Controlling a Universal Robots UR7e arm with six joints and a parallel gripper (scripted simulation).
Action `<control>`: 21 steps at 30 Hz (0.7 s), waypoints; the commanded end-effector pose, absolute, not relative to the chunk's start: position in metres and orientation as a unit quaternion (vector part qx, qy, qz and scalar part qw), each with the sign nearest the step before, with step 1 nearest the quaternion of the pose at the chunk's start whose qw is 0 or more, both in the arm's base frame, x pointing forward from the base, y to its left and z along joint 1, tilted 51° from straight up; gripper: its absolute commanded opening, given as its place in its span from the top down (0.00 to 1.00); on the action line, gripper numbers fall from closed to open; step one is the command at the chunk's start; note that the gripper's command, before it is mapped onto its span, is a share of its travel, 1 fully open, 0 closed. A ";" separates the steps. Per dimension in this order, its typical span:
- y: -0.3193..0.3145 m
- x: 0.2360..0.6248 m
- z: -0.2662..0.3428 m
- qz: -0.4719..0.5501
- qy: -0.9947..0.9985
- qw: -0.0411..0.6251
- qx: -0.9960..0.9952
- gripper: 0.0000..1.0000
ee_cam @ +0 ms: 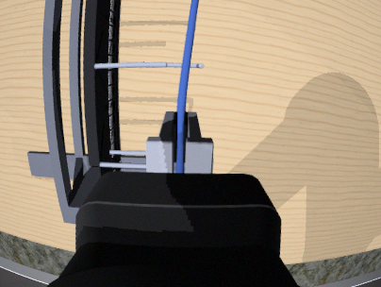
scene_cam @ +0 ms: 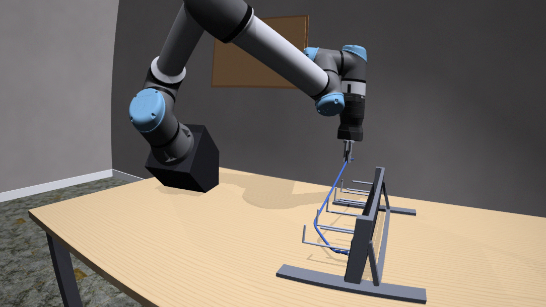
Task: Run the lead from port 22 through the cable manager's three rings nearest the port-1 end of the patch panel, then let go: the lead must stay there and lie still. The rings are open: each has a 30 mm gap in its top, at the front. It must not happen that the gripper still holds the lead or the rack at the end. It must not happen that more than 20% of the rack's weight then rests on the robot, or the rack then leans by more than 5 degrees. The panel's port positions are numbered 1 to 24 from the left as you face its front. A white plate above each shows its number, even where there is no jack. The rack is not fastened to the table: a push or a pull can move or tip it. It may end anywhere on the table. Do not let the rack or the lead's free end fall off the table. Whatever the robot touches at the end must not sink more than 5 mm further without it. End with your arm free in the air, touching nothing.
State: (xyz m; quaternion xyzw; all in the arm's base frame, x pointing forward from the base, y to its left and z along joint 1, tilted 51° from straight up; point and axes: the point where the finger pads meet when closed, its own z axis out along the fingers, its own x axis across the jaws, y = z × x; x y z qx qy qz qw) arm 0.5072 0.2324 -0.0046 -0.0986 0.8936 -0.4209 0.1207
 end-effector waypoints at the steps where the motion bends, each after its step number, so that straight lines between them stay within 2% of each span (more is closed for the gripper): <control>1: 0.236 0.506 -0.006 -0.417 0.895 0.121 -0.100 1.00; 21: 0.234 0.507 -0.008 -0.417 0.895 0.121 -0.100 1.00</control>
